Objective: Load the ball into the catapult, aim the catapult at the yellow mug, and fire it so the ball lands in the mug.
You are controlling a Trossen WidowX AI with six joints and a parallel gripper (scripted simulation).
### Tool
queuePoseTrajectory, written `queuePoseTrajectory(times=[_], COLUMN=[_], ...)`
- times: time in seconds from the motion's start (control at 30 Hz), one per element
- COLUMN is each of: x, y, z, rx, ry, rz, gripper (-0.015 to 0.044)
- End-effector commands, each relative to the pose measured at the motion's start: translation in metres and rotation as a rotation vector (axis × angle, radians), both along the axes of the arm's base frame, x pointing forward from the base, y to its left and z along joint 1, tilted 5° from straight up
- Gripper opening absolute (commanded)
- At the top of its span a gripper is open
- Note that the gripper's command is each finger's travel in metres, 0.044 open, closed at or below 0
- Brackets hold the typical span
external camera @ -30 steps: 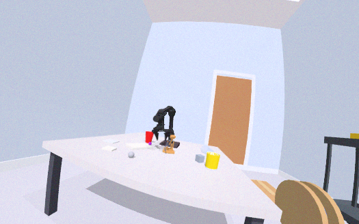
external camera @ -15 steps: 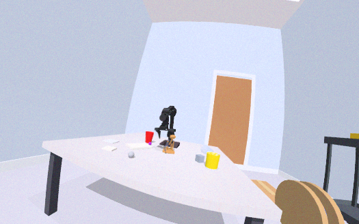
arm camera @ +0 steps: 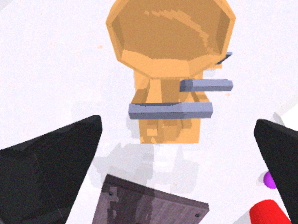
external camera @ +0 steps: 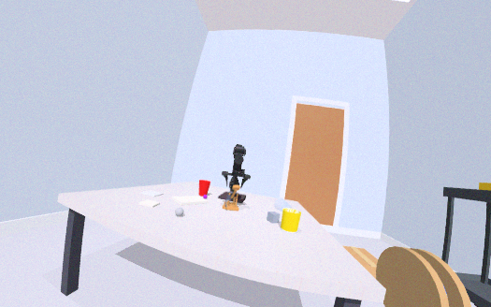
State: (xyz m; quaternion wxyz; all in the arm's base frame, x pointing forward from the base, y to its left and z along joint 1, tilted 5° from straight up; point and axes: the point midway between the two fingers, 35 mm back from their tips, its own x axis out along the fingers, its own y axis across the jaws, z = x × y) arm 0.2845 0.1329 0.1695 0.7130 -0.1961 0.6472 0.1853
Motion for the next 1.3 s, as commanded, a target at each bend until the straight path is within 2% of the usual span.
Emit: queuePoseTrajectory(times=[0.0,0.07,0.63,1.27], x=[-0.0033,-0.0033,-0.0033,0.0037], y=[0.0024,0.0024,0.0024,0.0065], z=[0.0044,0.0044,0.0044,-0.0043], rx=[-0.018,-0.018,-0.018,-0.018], ry=[-0.009,-0.009,-0.009,-0.01], rz=[0.05,0.05,0.05,0.05], gripper=[0.044,0.044,0.0,0.0])
